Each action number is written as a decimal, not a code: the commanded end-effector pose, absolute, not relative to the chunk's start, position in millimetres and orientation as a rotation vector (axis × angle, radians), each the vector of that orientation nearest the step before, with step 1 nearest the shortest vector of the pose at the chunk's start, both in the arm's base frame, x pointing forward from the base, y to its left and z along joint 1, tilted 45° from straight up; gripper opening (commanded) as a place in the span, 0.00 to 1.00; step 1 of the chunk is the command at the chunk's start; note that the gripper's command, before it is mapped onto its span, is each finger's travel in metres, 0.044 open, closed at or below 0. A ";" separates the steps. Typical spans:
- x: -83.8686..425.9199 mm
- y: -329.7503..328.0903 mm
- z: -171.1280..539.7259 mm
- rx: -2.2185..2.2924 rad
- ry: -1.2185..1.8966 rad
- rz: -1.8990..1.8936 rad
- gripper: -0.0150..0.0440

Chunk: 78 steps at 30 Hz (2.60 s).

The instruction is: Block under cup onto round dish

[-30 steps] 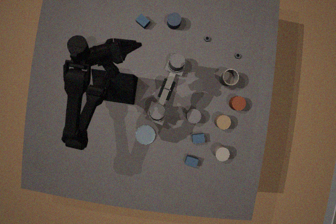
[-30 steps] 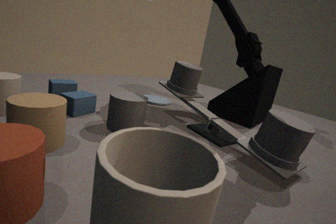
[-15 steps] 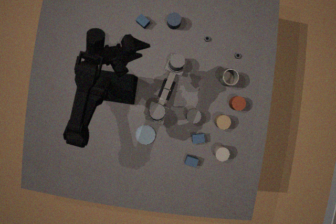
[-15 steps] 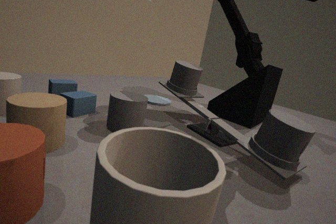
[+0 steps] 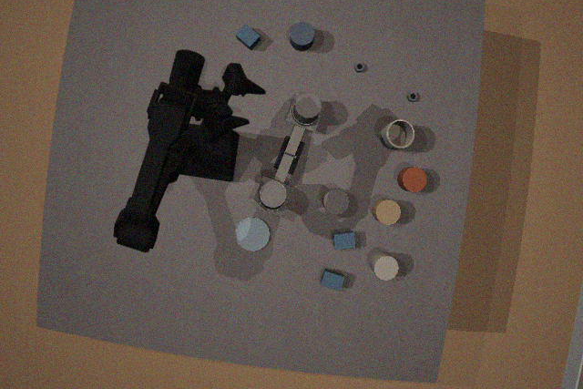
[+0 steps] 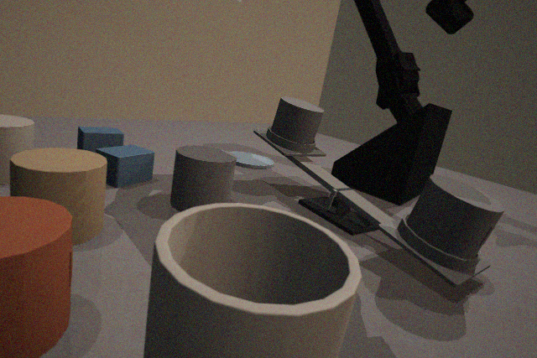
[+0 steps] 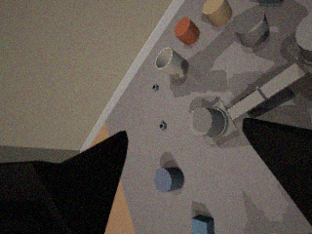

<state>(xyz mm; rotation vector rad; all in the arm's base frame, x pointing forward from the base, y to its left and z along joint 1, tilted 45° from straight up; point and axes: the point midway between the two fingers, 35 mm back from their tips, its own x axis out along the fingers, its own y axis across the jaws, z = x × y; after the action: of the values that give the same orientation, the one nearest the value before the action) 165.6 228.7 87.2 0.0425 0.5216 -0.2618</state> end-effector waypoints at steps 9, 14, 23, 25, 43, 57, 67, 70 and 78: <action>169.8 172.8 71.5 -0.379 0.566 -0.359 1.00; 169.9 151.0 69.5 -0.549 0.593 -0.396 1.00; 169.5 136.1 69.3 -0.667 0.615 -0.421 1.00; 169.7 136.3 69.1 -0.669 0.617 -0.421 1.00; 206.7 155.5 33.5 -1.004 0.996 -0.383 1.00; 247.8 162.0 -2.6 -1.288 1.314 -0.176 1.00; 278.4 159.8 -30.4 -1.461 1.505 0.057 1.00; 286.6 159.0 -38.9 -1.507 1.550 0.141 1.00; 308.5 155.3 -61.4 -1.624 1.643 0.389 1.00</action>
<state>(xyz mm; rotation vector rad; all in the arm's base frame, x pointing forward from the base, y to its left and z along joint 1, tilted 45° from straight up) 300.5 158.1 -51.2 -1.5838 1.6064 0.2919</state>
